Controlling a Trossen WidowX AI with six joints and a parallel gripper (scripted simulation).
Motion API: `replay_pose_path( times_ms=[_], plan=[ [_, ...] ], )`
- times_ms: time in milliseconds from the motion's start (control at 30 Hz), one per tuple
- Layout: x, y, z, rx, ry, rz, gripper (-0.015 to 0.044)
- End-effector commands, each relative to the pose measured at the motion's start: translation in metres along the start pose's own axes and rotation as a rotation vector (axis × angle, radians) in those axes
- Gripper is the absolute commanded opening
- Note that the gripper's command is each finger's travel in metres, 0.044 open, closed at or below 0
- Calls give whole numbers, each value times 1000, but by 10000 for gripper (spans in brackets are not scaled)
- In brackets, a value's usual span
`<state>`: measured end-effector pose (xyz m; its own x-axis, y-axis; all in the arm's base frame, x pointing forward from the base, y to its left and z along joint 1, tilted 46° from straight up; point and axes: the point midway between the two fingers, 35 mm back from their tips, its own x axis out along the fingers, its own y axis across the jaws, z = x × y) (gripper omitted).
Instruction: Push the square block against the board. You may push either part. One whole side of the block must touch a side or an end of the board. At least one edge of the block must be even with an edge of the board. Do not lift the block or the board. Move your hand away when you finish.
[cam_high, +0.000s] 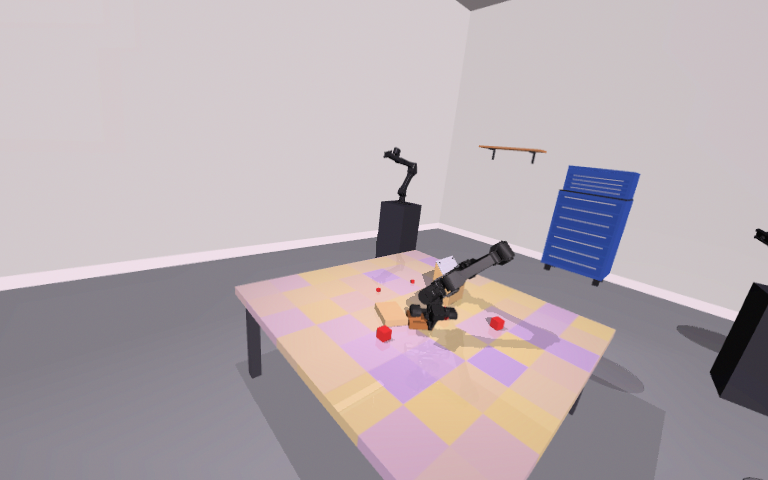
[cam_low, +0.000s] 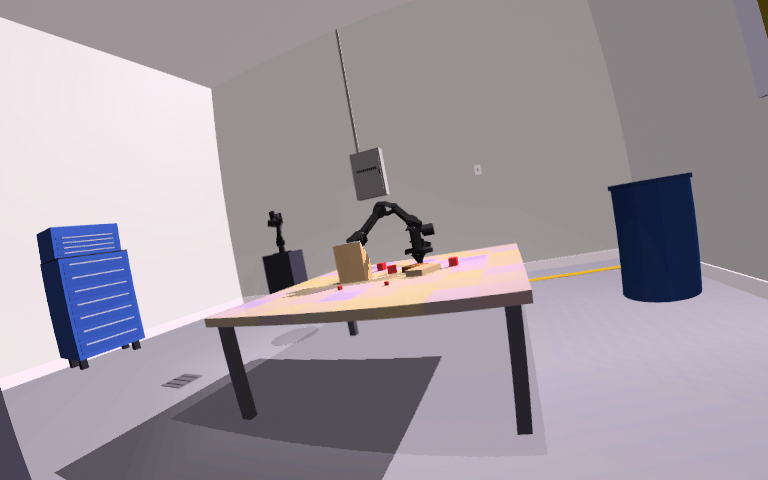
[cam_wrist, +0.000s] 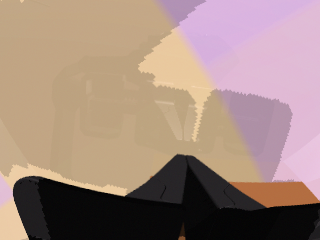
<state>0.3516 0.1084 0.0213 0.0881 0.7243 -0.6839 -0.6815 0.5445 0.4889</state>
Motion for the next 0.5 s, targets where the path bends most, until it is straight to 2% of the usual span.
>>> replay_pose_path(
  times_ms=[0, 467],
  plan=[
    [2, 1, -9, 5, 10, 2, 0],
    [2, -2, -24, 5, 11, 1, 0]
  ],
)
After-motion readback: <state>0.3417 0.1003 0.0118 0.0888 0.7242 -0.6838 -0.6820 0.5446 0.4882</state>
